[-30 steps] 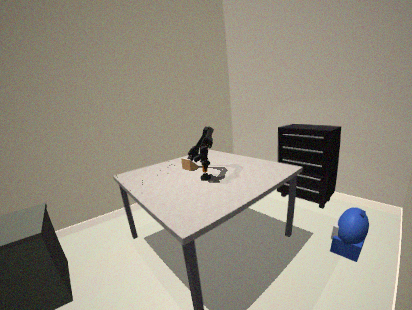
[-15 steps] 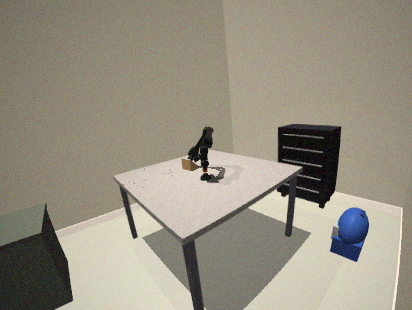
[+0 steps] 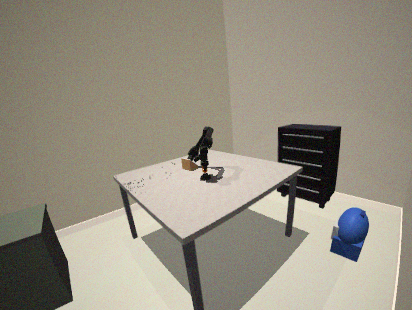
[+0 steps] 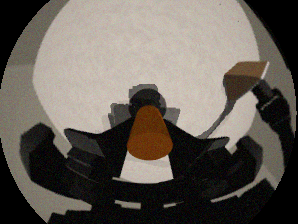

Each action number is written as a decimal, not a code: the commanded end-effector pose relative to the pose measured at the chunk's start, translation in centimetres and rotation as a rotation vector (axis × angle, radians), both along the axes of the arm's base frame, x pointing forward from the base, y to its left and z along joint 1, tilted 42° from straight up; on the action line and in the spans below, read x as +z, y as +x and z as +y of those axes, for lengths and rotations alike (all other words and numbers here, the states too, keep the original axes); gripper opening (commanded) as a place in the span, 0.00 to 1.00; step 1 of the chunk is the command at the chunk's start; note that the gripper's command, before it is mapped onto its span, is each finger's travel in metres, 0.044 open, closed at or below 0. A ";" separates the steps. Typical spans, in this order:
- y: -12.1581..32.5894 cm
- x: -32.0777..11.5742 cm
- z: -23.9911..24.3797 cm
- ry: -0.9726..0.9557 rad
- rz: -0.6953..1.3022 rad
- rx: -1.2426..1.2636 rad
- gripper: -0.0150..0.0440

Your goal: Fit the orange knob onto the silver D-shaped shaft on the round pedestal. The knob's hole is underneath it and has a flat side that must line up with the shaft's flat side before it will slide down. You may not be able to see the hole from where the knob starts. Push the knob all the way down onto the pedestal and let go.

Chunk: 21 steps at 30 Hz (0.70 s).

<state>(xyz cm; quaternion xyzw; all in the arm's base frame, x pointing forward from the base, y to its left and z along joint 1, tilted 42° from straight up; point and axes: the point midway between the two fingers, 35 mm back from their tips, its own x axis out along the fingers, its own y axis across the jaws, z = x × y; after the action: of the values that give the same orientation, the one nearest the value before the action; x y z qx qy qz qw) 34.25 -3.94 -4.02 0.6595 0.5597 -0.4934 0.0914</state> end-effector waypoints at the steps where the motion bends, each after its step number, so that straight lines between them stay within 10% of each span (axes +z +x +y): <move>1: 0.1 0.4 -0.1 -0.002 -0.005 -0.006 0.25; 21: 0.4 -0.1 0.0 -0.002 -0.006 -0.006 0.25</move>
<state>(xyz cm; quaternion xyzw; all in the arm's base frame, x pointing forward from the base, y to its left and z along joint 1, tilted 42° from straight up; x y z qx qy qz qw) 34.41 -3.94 -4.00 0.6594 0.5595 -0.4937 0.0915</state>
